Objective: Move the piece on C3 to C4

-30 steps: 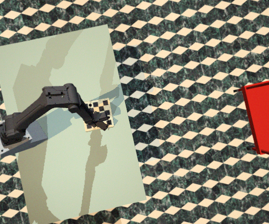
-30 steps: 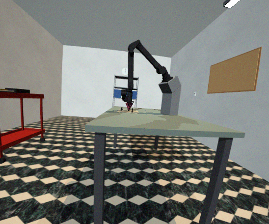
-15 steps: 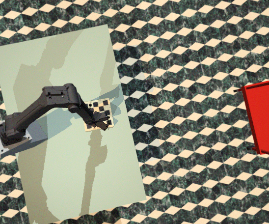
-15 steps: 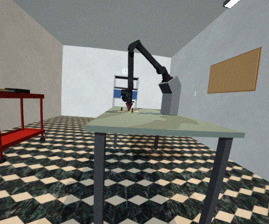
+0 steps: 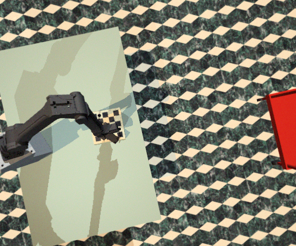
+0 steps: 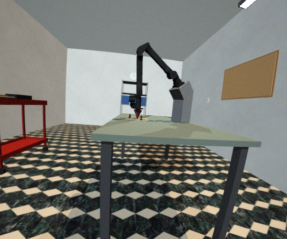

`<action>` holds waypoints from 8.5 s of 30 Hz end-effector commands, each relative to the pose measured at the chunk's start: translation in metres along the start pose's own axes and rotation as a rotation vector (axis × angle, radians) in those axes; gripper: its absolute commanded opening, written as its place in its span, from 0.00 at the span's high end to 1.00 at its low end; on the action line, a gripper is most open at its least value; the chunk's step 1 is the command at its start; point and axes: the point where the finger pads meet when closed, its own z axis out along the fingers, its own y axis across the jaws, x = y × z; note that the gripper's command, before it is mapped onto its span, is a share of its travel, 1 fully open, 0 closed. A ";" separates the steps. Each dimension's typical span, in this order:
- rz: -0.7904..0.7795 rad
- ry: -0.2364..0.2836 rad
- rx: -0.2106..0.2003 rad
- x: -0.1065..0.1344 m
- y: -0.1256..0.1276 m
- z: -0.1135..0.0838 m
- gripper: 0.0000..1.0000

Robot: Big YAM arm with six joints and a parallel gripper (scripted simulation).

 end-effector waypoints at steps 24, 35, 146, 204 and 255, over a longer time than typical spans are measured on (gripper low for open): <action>-0.006 -0.035 -0.029 -0.016 0.008 -0.008 1.00; -0.006 -0.034 -0.027 -0.017 0.007 -0.006 1.00; -0.003 -0.030 -0.021 -0.014 0.004 -0.012 0.67; -0.004 -0.023 -0.013 -0.011 0.001 -0.109 0.00; -0.008 -0.031 -0.022 -0.012 0.007 -0.186 0.00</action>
